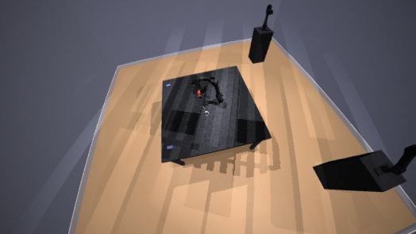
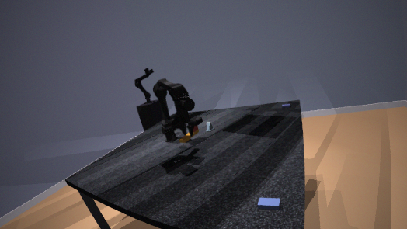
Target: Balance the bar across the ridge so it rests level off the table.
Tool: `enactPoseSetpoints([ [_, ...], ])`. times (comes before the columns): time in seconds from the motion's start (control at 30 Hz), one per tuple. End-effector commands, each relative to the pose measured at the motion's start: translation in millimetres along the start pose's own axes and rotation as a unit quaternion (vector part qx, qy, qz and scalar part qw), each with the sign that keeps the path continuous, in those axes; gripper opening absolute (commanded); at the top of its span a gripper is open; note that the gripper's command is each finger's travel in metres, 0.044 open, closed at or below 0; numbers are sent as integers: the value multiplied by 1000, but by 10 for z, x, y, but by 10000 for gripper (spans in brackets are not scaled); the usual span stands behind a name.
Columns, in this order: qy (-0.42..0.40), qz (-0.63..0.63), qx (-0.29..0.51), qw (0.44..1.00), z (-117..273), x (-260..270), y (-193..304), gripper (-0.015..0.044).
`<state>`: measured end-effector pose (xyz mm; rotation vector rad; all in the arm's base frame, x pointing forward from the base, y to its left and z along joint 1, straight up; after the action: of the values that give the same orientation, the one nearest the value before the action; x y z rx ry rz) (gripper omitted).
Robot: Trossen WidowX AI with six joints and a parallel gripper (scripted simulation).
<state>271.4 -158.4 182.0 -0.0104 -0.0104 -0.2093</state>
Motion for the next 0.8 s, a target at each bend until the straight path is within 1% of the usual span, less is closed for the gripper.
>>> enactPoseSetpoints([
  [0.0, -7, -2, 0, 1000, 112, -8, 9, 0],
  [0.1, -7, -2, 1, 1000, 113, 0, 68, 0],
  [0.77, -7, -14, 4, 1000, 129, 5, 861, 0],
])
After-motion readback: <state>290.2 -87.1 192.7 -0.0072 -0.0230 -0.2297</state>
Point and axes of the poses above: the point midway between the two fingers, 35 mm back from their tips, its own z axis back along the fingers, its own x axis across the jaws, y = z × x, the point moved 4 cm from there along z, back along the fingers, and after that the axes turned 8 degrees about -z, right-handed, at the moved point
